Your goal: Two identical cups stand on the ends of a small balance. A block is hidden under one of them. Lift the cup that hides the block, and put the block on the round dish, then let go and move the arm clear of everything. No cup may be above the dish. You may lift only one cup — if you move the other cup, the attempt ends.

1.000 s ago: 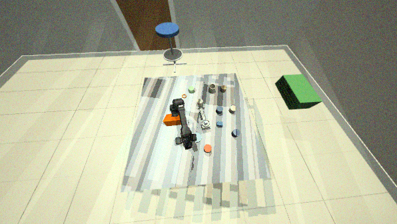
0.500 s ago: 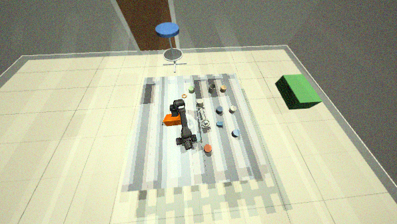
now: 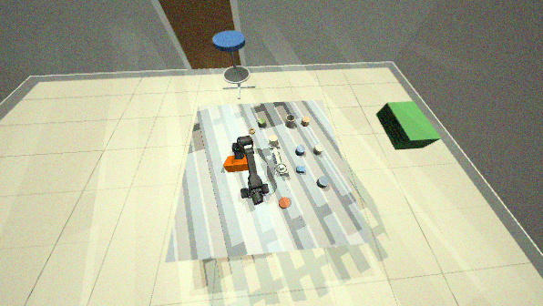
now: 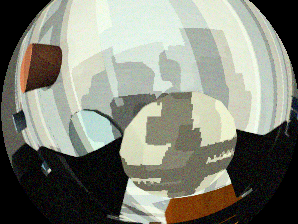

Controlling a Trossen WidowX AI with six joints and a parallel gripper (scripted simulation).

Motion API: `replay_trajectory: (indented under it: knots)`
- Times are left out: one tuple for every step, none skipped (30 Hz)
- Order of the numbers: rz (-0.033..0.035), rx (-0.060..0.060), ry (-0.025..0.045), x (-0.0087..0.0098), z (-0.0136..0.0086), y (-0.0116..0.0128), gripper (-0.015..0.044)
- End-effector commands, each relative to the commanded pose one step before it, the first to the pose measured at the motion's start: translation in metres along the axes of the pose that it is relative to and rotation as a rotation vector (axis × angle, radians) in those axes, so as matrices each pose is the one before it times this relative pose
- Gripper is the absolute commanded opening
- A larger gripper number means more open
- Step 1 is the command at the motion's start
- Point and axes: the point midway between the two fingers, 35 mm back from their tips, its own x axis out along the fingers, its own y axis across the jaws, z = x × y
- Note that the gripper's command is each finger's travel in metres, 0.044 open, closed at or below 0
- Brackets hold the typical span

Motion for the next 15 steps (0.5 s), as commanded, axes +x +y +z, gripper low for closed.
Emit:
replay_trajectory:
  knots:
    - [-0.00009, -0.0008, 0.00097, -0.00001, -0.00013, -0.00003, 0.0341]
    - [0.00000, 0.0000, 0.00000, 0.00000, 0.00000, 0.00000, 0.0368]
    - [0.00000, 0.0000, 0.00000, 0.00000, 0.00000, 0.00000, 0.0394]
    - [0.00017, 0.0003, 0.00005, -0.00291, 0.00022, 0.00008, 0.0420]
    - [0.00052, 0.0009, 0.00016, -0.00877, 0.00049, 0.00019, 0.0440]
    - [0.00087, 0.0015, 0.00034, -0.01475, 0.00027, 0.00013, 0.0440]
    - [0.00087, 0.0015, 0.00043, -0.01489, -0.00043, -0.00010, 0.0440]
    - [0.00052, 0.0009, 0.00030, -0.00898, -0.00060, -0.00017, 0.0440]
    - [0.00017, 0.0003, 0.00011, -0.00300, -0.00026, -0.00007, 0.0440]
    - [0.00000, 0.0000, 0.00000, 0.00000, 0.00000, 0.00000, 0.0440]
    - [0.00000, 0.0000, 0.00000, 0.00000, 0.00000, 0.00000, 0.0440]
    - [0.00000, 0.0000, 0.00000, 0.00000, 0.00000, 0.00000, 0.0440]
    - [0.00000, 0.0000, 0.00000, 0.00000, 0.00000, 0.00000, 0.0440]
    - [-0.00184, -0.0035, -0.00402, -0.00068, 0.00026, 0.00113, 0.0414]
    - [-0.00544, -0.0104, -0.01203, -0.00204, 0.00078, 0.00342, 0.0388]
